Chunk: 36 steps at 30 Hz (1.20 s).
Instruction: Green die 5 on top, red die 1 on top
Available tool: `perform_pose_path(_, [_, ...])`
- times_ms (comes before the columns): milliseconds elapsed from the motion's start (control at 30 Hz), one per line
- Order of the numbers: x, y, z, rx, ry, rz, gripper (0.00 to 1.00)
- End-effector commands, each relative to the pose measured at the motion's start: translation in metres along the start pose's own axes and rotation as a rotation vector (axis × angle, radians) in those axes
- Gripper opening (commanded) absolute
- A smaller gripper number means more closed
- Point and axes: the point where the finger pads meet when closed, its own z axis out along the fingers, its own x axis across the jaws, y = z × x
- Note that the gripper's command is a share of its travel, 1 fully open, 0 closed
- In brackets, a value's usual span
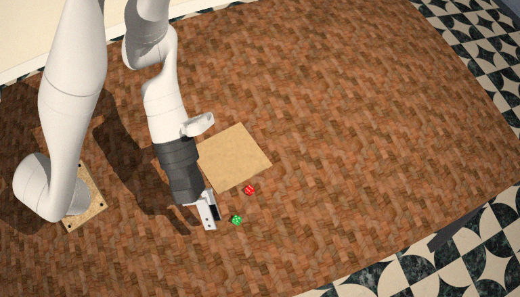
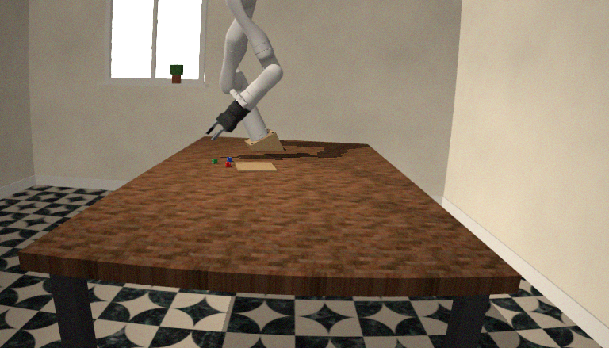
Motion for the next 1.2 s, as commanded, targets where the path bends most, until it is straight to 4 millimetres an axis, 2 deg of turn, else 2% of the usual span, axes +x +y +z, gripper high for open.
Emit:
perform_pose_path(0, [0.001, -0.003, -0.002, -0.005, -0.016, 0.037, 0.64])
perform_pose_path(500, [0.013, 0.006, 0.003, -0.197, -0.044, 0.793, 0.64])
perform_pose_path(567, [0.013, 0.006, 0.003, -0.197, -0.044, 0.793, 0.64])
perform_pose_path(1067, [0.013, 0.014, 0.0, -0.403, 0.016, 1.529, 0.64])
perform_pose_path(1167, [0.013, 0.014, -0.001, -0.417, 0.023, 1.576, 0.64])
